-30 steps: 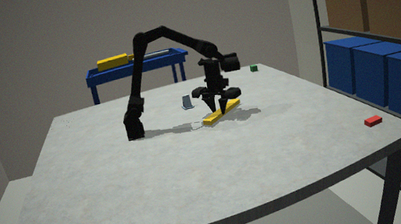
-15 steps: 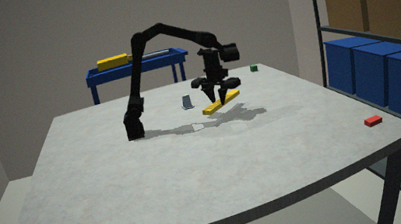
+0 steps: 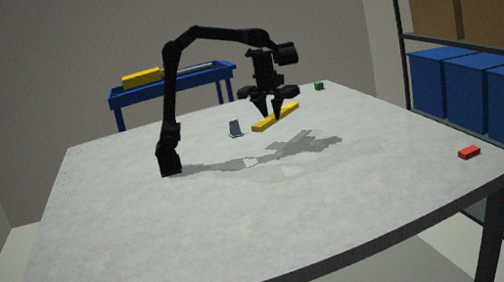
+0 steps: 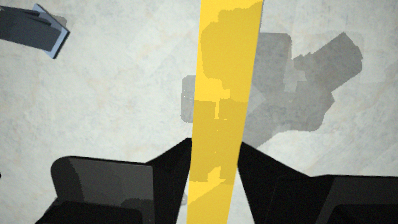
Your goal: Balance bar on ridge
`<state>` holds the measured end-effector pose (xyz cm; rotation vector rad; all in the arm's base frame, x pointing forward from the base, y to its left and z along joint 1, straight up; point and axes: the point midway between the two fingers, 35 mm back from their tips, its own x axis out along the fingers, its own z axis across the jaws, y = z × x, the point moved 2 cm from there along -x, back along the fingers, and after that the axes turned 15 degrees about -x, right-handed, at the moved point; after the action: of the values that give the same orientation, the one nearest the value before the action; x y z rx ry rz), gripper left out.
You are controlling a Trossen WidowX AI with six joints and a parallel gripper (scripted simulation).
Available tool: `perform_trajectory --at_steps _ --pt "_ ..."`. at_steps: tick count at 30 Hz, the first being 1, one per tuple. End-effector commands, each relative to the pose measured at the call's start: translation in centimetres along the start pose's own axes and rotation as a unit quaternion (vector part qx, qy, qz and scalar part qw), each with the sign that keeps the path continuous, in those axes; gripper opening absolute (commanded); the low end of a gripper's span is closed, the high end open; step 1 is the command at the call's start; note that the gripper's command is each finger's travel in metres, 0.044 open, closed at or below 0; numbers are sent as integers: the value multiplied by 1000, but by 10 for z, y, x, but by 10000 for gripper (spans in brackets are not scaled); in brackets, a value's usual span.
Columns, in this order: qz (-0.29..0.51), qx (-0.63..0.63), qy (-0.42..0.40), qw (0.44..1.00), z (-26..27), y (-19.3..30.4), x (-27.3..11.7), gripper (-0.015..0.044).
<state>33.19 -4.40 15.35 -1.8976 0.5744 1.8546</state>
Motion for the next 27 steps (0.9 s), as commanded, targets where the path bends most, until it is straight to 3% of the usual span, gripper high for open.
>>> perform_trajectory --at_steps 1,27 --pt "0 -2 3 1000 1 1 -12 0" --pt "-2 -158 1 987 60 -56 -21 0"
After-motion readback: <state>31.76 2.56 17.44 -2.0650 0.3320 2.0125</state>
